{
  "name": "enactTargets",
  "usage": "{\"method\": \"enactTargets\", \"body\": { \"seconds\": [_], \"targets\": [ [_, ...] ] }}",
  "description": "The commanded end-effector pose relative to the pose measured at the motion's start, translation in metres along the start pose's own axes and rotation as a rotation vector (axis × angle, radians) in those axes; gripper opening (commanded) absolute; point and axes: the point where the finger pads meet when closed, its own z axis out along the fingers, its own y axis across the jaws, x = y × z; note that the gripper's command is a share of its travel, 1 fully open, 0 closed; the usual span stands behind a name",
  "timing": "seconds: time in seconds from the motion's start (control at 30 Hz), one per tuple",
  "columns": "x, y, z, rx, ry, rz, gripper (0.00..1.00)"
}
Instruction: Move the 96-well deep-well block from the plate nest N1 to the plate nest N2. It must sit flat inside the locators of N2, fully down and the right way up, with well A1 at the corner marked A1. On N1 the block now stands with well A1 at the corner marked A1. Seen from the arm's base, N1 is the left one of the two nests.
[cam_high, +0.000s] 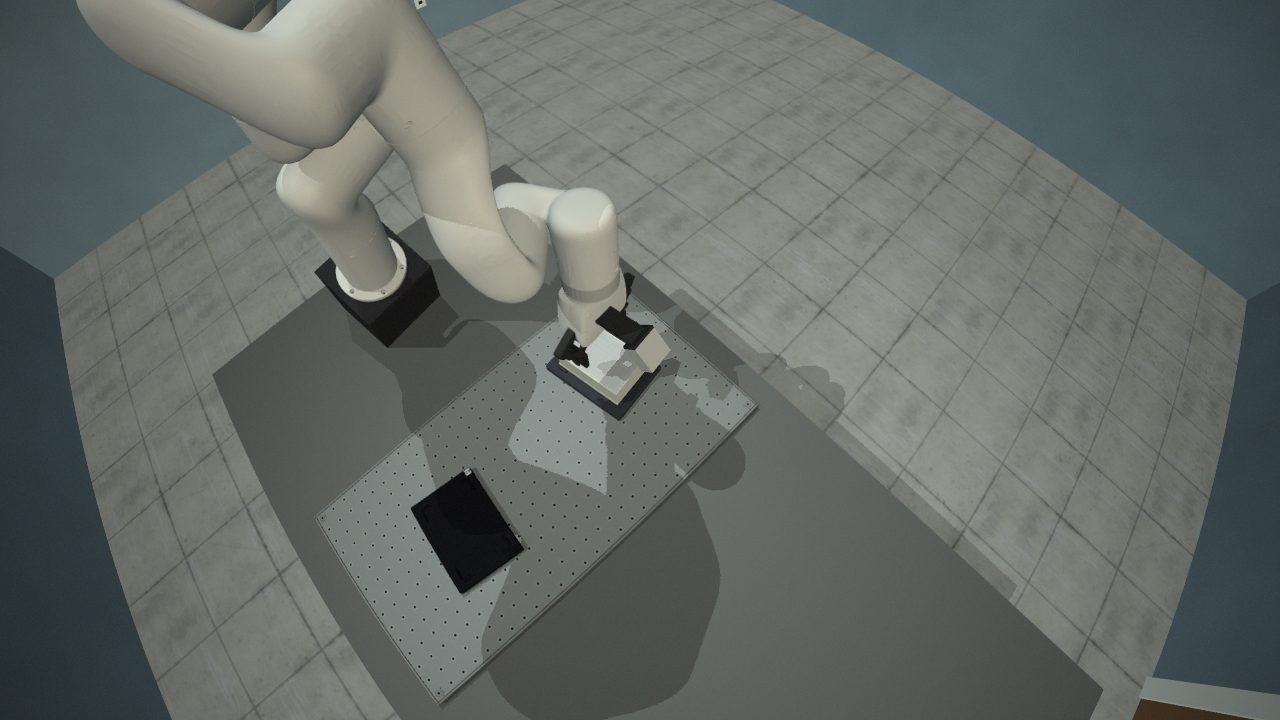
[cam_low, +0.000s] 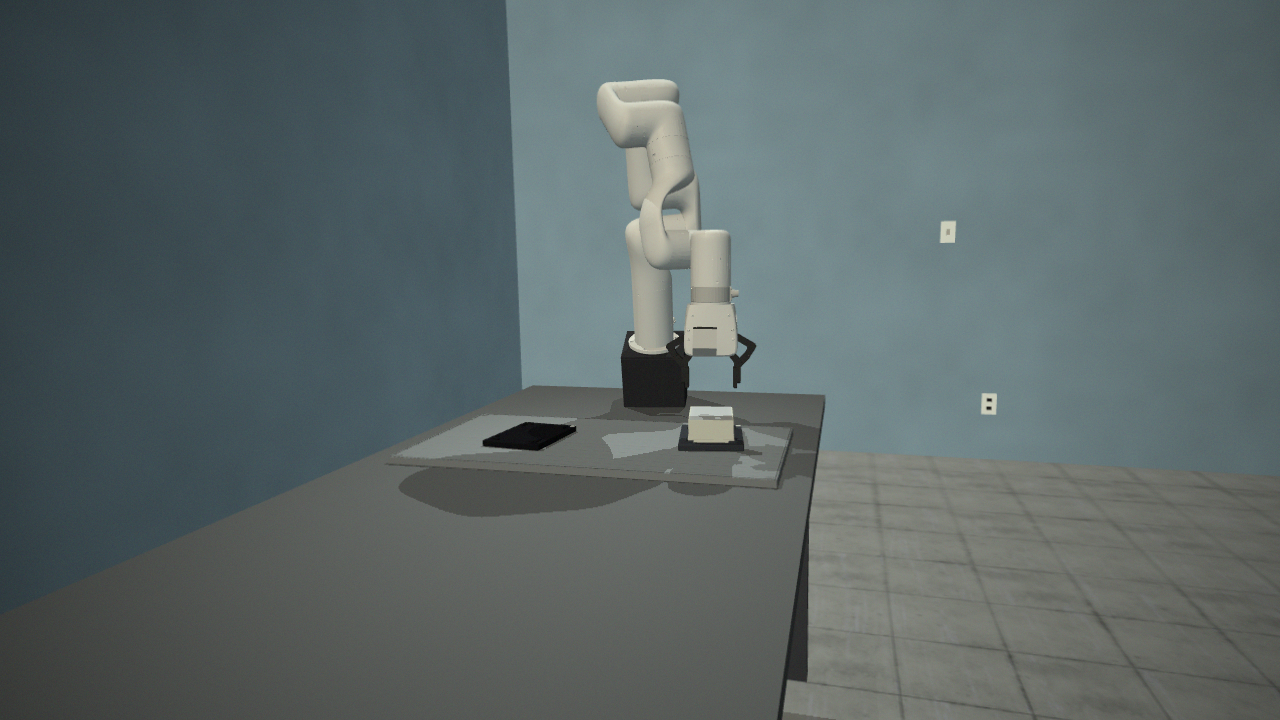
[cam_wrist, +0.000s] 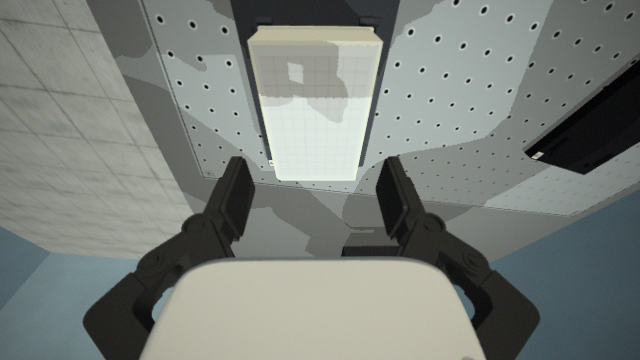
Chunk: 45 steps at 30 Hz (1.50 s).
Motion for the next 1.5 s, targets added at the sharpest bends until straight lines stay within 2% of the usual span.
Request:
{"method": "enactTargets", "body": {
  "seconds": [0.0,1.2,1.47],
  "targets": [
    [0.001,0.000,0.007,0.001,0.003,0.000,1.00],
    [0.001,0.000,0.060,0.001,0.003,0.000,1.00],
    [0.001,0.000,0.063,0.001,0.003,0.000,1.00]
  ]
}}
